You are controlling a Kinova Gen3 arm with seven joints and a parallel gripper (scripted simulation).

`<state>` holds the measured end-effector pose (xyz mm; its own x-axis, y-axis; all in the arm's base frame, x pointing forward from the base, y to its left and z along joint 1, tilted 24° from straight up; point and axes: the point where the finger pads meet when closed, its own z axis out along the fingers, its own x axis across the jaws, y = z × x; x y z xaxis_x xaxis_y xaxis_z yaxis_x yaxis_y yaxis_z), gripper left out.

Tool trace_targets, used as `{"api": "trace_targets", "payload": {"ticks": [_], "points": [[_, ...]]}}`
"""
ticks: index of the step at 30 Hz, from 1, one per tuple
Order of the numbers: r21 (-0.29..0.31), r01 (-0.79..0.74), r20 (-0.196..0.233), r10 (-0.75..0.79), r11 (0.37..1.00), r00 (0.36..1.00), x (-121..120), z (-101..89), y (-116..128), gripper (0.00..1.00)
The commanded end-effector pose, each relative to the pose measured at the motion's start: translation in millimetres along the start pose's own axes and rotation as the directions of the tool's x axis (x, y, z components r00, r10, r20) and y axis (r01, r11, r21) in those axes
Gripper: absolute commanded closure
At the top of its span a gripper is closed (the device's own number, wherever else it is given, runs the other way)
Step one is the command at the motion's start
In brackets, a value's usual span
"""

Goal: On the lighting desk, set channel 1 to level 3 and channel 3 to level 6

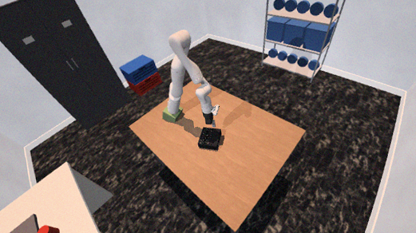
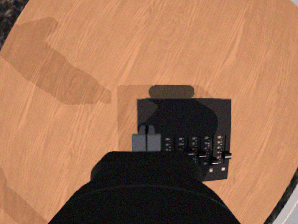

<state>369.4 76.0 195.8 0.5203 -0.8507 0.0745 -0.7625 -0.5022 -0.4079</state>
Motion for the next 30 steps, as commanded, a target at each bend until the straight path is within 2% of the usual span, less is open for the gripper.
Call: {"api": "trace_targets", "payload": {"ticks": [1, 30], "points": [[-0.001, -0.002, -0.004, 0.002, 1.0, 1.0, 0.7, 0.6, 0.5, 1.0], [-0.001, -0.002, -0.005, 0.002, 1.0, 1.0, 0.3, 8.9, 0.3, 1.0]]}}
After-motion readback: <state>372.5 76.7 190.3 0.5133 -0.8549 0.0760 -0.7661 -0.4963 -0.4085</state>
